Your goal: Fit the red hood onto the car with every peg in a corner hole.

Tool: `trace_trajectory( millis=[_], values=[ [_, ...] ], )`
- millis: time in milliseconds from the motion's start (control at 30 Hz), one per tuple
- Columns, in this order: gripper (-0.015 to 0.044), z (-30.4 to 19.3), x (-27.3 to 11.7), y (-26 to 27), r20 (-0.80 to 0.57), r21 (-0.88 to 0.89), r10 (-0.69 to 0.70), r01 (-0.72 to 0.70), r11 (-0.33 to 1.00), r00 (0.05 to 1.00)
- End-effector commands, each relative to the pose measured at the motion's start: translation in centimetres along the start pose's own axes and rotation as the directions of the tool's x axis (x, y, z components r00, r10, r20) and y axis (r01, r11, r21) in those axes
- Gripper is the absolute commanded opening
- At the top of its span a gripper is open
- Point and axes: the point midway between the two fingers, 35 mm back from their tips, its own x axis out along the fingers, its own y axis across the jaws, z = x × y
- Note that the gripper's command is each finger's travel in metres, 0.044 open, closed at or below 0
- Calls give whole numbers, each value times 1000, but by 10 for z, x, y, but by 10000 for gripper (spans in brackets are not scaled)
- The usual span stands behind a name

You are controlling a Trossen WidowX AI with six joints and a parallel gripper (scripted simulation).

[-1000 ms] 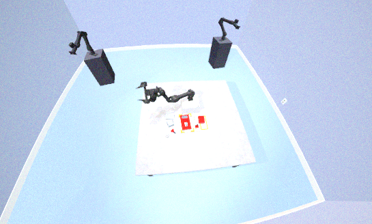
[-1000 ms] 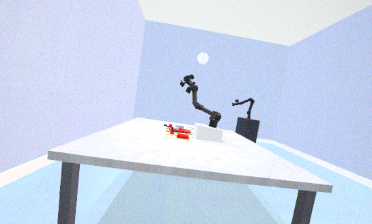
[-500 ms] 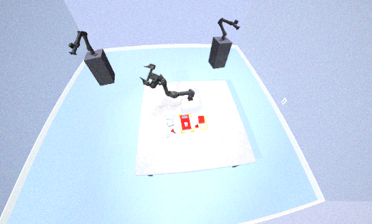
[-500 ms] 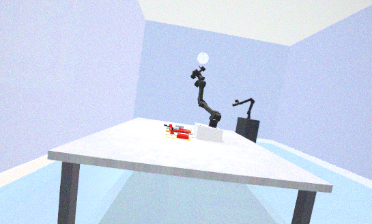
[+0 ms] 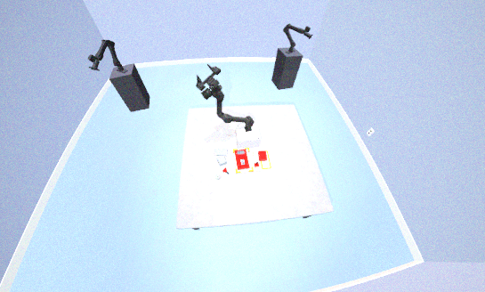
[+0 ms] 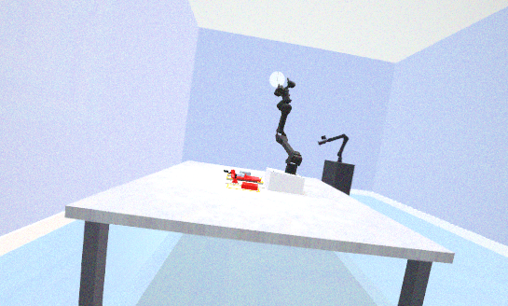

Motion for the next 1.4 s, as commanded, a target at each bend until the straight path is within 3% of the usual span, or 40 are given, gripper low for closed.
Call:
trace_trajectory(
  millis=[0, 400, 767, 1167, 1367],
  values=[
    [440, 7, -2, -66, 17, -122, -131, 132, 984, 991],
    [440, 45, -36, -218, 140, -430, -425, 442, 788, 894],
    [440, 127, -98, -327, 353, -628, -606, 661, 411, 713],
    [440, 248, -189, -385, 633, -639, -637, 761, -108, 441],
    [440, 292, -214, -383, 719, -588, -586, 778, -223, 375]
  ],
)
